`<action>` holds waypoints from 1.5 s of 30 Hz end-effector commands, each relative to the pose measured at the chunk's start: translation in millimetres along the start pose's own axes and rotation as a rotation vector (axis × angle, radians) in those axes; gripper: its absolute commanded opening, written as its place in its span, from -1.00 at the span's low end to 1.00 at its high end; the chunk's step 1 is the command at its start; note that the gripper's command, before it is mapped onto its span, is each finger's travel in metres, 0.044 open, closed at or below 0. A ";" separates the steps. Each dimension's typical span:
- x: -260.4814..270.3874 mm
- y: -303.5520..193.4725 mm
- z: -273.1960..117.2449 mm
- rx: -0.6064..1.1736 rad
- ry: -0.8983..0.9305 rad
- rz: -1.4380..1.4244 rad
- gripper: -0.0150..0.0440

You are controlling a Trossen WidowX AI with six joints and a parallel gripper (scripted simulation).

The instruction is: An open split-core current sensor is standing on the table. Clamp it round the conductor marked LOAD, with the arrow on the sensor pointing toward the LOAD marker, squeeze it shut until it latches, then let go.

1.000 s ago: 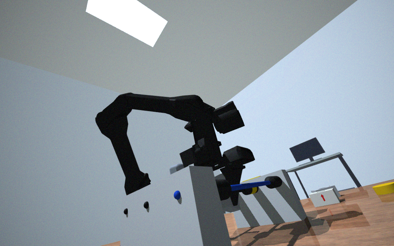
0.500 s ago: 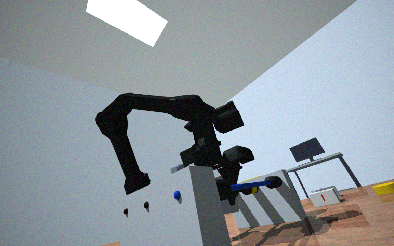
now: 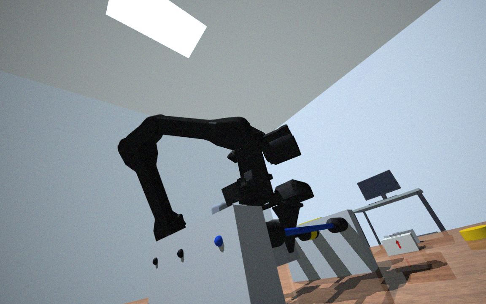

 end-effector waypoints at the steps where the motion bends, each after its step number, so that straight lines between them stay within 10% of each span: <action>1: -1.4 -1.2 -1.9 0.002 0.009 -0.001 1.00; 5: -0.2 -0.1 -0.1 0.000 0.000 -0.001 0.64; 24: -0.2 -0.1 -0.1 0.000 0.000 -0.001 0.21; 32: -0.5 0.2 -0.2 -0.001 -0.001 -0.002 -0.49; 45: 8.0 -1.5 -0.4 -0.013 -0.052 -0.002 -0.49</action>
Point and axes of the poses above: the point midway between the two fingers, 35 mm back from their tips, its own z axis out along the fingers, its own x axis across the jaws, y = z × x, the point moved 10 cm from there along -z, back along the fingers, and after that the axes turned 13 degrees about z, right-handed, at the moved point
